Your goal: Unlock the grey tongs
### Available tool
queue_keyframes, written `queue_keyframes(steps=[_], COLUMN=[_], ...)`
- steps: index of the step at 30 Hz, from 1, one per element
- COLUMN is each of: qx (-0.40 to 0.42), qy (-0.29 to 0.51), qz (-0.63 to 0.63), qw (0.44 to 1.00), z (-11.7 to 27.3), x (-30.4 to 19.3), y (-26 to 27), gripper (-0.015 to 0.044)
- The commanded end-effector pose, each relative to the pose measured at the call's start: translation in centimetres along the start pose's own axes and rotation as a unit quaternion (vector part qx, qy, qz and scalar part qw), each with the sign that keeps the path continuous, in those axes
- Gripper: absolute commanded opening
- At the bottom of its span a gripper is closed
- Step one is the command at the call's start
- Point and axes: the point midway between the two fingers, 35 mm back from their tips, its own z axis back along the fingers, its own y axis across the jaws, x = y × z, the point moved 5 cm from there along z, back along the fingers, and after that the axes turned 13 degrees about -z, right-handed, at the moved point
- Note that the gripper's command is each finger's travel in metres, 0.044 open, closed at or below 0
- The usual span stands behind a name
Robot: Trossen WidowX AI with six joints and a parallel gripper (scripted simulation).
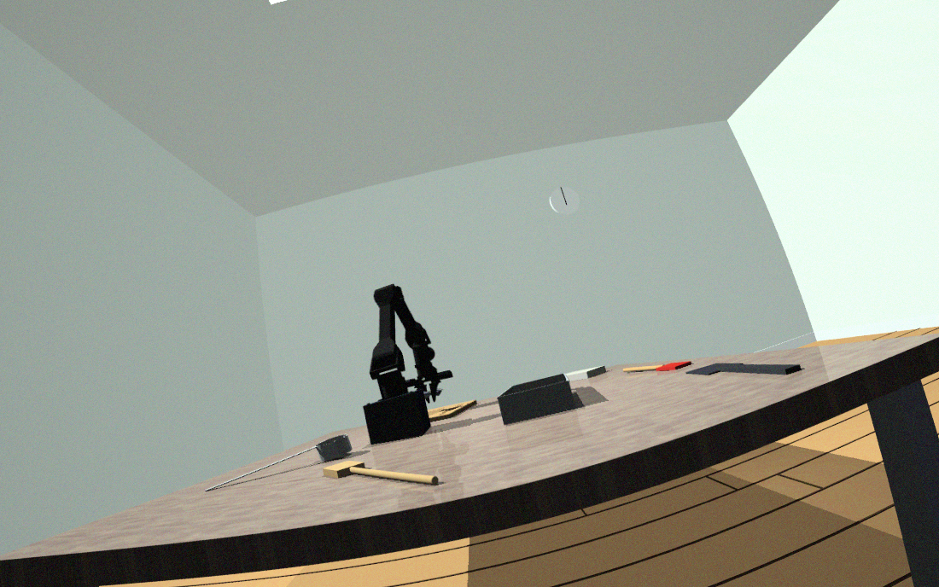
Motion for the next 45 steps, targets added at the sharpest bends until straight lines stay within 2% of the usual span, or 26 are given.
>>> queue_keyframes(steps=[1,5,27,33,42,45], qx=[0.001,0.001,0.0,-0.001,-0.005,-0.005], qy=[0.0,0.0,0.001,0.0,-0.002,-0.001], qz=[-0.003,-0.003,0.0,-0.001,-0.003,-0.003], qw=[1.0,1.0,1.0,1.0,1.0,1.0], z=[-0.6,-0.7,-0.6,0.6,7.2,7.8], x=[-0.1,-0.1,-0.1,0.9,3.3,3.2], y=[0.0,0.0,0.0,-2.1,-13.7,-14.7], gripper=[-0.015,-0.015,0.0427,0.044,0.044,0.044])
